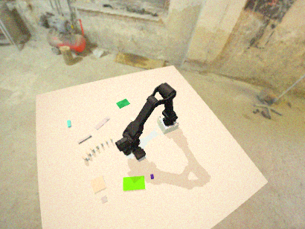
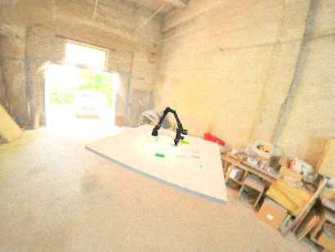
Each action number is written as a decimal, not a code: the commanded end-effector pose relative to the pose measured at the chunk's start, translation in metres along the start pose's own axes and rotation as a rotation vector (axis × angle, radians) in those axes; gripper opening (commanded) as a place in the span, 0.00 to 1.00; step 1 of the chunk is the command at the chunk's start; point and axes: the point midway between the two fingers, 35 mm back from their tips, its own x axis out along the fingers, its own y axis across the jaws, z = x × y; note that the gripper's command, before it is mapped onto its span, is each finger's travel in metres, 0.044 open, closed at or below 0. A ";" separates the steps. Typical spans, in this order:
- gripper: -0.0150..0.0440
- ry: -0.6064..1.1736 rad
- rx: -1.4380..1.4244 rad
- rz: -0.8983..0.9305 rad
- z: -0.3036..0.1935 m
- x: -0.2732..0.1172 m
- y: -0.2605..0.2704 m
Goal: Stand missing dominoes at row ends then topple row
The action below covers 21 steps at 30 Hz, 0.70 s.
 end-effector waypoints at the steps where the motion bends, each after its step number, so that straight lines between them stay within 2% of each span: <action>1: 0.44 -0.001 -0.001 0.005 0.000 0.000 0.001; 11: 0.44 -0.001 -0.001 0.005 0.000 -0.002 0.001; 21: 0.44 -0.001 -0.001 0.005 -0.001 -0.118 -0.001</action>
